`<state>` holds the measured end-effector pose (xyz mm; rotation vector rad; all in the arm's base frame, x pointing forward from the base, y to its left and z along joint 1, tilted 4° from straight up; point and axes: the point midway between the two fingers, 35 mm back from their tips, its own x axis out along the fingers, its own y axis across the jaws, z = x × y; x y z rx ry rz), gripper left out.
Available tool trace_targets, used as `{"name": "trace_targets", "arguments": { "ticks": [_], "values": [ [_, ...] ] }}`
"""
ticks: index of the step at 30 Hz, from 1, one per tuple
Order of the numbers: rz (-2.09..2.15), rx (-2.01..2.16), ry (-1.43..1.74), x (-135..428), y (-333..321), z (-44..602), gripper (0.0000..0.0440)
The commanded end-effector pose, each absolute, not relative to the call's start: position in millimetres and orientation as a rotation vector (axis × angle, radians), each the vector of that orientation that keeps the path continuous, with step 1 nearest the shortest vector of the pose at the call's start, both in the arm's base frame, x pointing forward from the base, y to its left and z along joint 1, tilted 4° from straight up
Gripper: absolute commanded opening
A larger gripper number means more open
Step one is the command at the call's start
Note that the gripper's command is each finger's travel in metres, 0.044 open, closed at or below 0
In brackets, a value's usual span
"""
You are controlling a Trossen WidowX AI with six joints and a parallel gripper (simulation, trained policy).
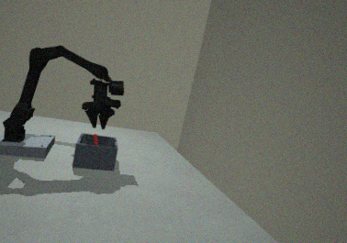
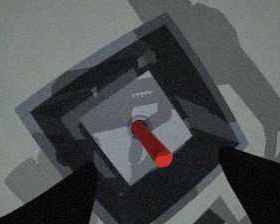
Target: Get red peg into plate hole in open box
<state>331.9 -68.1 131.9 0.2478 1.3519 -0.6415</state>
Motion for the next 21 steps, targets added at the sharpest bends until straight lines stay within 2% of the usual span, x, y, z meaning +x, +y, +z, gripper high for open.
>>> {"name": "trace_targets", "arguments": {
  "ticks": [1, 21],
  "values": [
    [-0.643, 0.251, 1.348, 332.7, -68.2, 132.0, 0.0366],
    [-0.649, 0.253, 1.346, 333.5, -69.2, 132.5, 0.0370]
  ]
}}
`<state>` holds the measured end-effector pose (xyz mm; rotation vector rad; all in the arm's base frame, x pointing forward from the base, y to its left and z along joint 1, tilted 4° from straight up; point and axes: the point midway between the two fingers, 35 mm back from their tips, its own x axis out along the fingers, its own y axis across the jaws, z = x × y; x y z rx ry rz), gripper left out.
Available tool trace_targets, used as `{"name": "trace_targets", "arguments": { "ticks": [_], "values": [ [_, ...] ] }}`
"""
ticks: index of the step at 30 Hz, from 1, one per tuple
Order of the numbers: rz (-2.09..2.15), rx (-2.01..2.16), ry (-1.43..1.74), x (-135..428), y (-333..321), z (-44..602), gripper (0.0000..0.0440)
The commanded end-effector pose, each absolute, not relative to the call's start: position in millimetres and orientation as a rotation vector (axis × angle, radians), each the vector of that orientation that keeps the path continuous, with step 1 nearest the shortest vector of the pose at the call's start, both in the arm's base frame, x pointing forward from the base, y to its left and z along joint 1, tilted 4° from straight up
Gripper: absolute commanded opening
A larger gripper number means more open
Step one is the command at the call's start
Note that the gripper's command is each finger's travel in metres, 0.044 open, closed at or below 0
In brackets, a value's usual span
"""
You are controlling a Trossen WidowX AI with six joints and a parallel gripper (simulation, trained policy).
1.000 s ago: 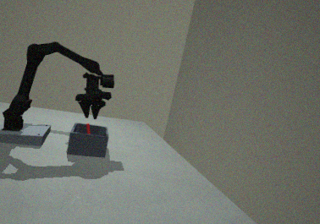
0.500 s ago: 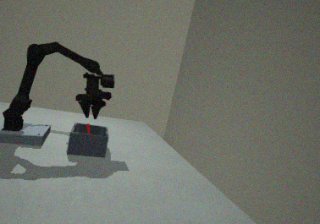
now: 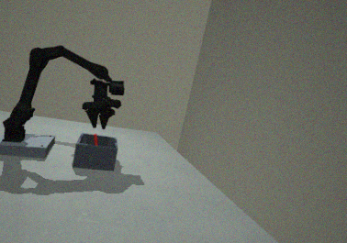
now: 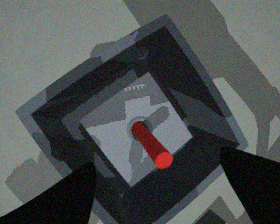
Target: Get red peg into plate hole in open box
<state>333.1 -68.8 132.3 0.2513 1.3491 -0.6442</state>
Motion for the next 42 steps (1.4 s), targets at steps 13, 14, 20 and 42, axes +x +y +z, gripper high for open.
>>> {"name": "trace_targets", "arguments": {
  "ticks": [13, 14, 20, 42],
  "values": [
    [-0.652, 0.254, 1.345, 333.8, -69.9, 132.9, 0.0373],
    [-0.653, 0.254, 1.345, 333.8, -69.9, 132.9, 0.0373],
    [-0.654, 0.254, 1.345, 333.9, -70.2, 133.1, 0.0375],
    [-0.659, 0.255, 1.344, 334.4, -71.0, 133.8, 0.0380]
  ]
}}
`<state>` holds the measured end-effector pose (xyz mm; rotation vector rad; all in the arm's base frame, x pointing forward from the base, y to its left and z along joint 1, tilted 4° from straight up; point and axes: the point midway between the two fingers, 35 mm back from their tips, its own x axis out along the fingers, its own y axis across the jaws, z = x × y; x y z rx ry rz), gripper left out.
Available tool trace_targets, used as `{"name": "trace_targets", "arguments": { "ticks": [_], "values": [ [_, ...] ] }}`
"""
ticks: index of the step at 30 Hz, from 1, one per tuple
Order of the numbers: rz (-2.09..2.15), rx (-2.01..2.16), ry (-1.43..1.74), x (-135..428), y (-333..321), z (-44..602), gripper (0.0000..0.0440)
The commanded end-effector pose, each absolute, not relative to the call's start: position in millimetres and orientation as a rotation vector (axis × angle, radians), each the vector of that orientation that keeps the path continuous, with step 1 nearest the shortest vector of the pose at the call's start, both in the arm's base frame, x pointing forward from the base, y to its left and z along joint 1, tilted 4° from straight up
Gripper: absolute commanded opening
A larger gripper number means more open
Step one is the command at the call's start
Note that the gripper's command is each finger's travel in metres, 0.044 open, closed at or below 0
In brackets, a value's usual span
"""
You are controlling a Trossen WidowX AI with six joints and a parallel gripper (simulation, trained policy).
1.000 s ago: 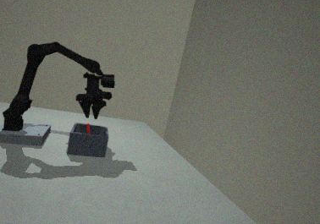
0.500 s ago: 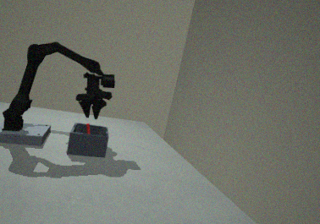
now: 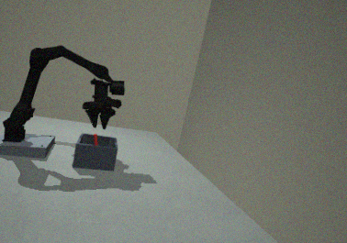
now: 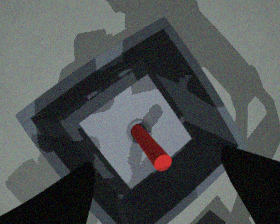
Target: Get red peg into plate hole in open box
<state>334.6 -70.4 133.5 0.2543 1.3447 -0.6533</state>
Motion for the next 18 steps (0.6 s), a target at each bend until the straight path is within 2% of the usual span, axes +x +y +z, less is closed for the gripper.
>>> {"name": "trace_targets", "arguments": {
  "ticks": [1, 15, 18],
  "values": [
    [-0.659, 0.255, 1.344, 334.4, -71.0, 133.8, 0.0380],
    [-0.670, 0.254, 1.342, 336.0, -74.8, 135.3, 0.0380],
    [-0.683, 0.261, 1.329, 342.9, -82.2, 135.6, 0.0440]
  ]
}}
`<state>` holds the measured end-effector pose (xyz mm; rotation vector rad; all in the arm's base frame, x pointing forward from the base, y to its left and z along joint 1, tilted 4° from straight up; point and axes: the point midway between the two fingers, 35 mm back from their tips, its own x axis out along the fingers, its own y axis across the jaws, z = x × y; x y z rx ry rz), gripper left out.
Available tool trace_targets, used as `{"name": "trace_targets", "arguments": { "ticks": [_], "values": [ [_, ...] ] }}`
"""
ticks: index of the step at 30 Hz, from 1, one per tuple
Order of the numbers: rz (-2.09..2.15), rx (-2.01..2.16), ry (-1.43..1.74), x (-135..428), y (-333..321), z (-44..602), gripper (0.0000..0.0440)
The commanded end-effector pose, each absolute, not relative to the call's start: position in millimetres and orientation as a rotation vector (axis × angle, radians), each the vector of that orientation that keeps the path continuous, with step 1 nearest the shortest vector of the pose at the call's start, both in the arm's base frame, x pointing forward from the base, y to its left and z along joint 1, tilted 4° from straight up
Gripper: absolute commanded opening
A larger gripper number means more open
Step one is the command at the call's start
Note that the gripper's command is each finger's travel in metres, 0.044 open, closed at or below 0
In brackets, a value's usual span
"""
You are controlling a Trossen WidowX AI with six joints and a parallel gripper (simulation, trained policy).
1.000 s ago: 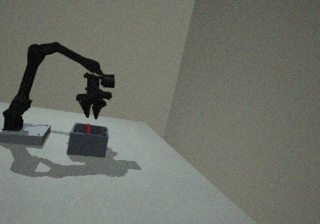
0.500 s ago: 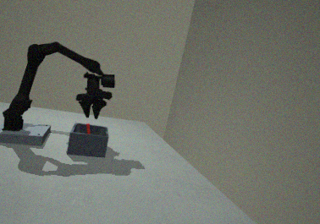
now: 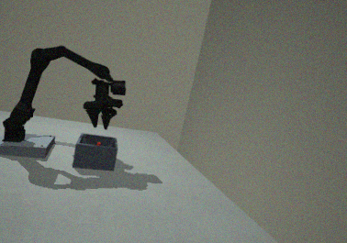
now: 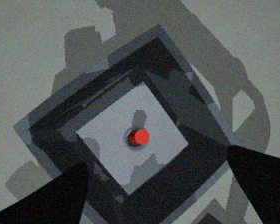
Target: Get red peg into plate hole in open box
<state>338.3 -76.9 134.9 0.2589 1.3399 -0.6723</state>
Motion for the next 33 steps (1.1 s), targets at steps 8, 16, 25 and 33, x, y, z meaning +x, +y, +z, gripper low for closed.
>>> {"name": "trace_targets", "arguments": {
  "ticks": [8, 16, 25, 33],
  "values": [
    [-0.724, 0.306, 1.299, 363.5, -100.2, 127.5, 0.0440],
    [-0.770, 0.357, 1.261, 378.0, -118.7, 119.9, 0.0440],
    [-0.811, 0.421, 1.210, 390.5, -138.8, 114.2, 0.0440],
    [-0.842, 0.479, 1.160, 398.3, -156.4, 112.5, 0.0440]
  ]
}}
